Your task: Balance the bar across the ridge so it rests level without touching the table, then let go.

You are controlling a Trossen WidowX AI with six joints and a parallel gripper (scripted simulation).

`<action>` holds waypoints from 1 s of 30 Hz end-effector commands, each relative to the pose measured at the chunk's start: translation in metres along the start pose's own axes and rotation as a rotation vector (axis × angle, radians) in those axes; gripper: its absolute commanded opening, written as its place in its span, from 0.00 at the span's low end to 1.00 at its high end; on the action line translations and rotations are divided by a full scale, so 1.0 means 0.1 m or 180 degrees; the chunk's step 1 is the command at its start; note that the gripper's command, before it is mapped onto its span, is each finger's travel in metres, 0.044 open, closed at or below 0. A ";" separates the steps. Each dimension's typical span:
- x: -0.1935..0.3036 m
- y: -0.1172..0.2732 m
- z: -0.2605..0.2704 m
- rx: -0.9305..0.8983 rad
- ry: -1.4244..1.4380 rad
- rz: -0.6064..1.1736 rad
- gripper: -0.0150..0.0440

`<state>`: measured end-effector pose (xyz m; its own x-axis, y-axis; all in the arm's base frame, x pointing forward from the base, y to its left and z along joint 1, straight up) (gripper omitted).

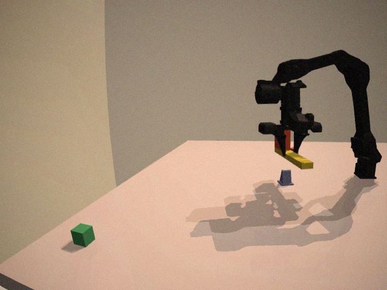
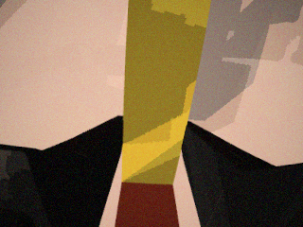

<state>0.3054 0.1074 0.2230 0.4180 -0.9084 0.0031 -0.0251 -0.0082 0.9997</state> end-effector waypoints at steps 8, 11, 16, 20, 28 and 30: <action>-0.02 -0.14 0.01 0.0024 0.0028 0.0000 0.25; -0.02 -0.19 0.01 0.0024 0.0029 0.0000 0.25; -0.02 -0.27 0.02 0.0024 0.0030 0.0000 0.25; -0.02 -0.34 0.02 0.0023 0.0031 0.0000 0.25; -0.01 -0.38 0.03 0.0023 0.0031 0.0000 0.25; -0.01 -0.38 0.03 0.0023 0.0031 0.0000 0.25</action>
<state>0.3029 0.1079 0.1857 0.4240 -0.9057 0.0038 -0.0306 -0.0102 0.9995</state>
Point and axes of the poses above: the point midway between the two fingers, 35 mm back from their tips, its own y axis back along the fingers, its own z axis across the jaws, x = y × z, the point moved 8 cm from there along y, back along the fingers, and after that the axes turned 11 degrees about y, right-handed, at the moved point
